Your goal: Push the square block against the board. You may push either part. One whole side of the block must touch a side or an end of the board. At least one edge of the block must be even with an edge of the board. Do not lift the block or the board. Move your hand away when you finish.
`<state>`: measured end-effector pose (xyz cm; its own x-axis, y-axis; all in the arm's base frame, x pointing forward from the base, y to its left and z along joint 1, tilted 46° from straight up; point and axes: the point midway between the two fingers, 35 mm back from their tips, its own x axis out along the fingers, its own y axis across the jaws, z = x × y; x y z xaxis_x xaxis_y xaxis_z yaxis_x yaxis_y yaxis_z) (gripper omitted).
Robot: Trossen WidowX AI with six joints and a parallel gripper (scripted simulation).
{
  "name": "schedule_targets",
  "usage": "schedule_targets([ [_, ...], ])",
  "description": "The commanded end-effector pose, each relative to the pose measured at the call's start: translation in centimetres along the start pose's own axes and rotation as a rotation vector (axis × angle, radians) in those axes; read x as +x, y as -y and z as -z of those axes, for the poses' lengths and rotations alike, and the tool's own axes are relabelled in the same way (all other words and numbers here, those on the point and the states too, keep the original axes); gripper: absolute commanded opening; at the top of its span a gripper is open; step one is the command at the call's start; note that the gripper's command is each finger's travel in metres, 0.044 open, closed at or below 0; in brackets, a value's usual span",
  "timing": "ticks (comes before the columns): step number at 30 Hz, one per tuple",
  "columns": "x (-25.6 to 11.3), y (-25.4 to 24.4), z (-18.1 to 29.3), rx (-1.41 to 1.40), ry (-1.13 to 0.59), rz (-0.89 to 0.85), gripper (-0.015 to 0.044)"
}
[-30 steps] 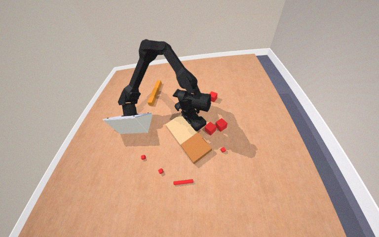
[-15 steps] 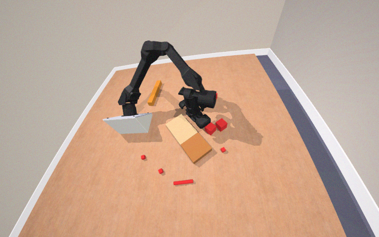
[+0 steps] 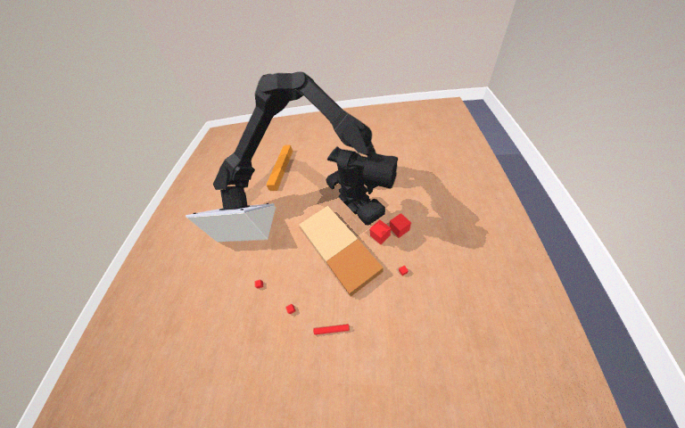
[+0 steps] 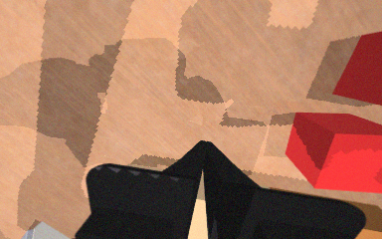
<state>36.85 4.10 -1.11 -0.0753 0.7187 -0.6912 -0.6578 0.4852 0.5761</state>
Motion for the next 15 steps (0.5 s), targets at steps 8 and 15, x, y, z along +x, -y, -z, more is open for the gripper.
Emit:
schedule_targets([
  [8,-3.5,0.1,0.5,0.088,0.027,0.029,0.0],
  [15,-3.8,-1.5,2.1,0.332,0.026,0.025,0.0],
])
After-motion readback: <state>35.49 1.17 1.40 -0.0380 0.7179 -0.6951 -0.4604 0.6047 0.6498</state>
